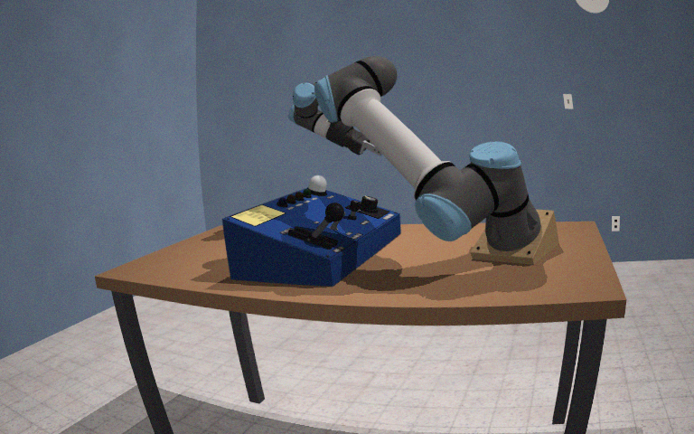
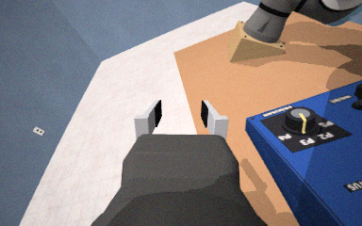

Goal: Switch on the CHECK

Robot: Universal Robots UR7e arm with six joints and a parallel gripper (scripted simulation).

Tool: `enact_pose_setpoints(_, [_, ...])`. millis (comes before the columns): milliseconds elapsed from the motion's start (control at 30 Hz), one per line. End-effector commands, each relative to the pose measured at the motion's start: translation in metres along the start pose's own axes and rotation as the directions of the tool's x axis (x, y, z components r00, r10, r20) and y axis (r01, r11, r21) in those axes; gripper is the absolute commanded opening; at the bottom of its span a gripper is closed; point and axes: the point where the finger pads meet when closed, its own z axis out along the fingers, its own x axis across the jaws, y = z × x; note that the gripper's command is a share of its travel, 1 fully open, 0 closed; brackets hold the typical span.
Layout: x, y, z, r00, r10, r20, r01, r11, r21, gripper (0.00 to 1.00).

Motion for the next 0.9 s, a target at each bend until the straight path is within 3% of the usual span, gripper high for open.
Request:
enact_pose_setpoints(0, [0.001, -0.006, -0.001, 1.000, 0.015, -0.007, -0.015, 1.000, -0.006, 1.00])
enact_pose_setpoints(400, [0.011, -0.027, -0.005, 0.995, 0.094, -0.038, -0.095, 0.995, -0.031, 1.00])
enact_pose_setpoints(700, [0.032, -0.066, -0.012, 0.966, 0.236, -0.105, -0.244, 0.967, -0.067, 1.00])
enact_pose_setpoints(767, [0.032, -0.066, -0.012, 0.966, 0.236, -0.105, -0.244, 0.967, -0.067, 1.00])
enact_pose_setpoints(867, [0.042, -0.083, -0.014, 0.945, 0.297, -0.138, -0.310, 0.948, -0.078, 1.00])
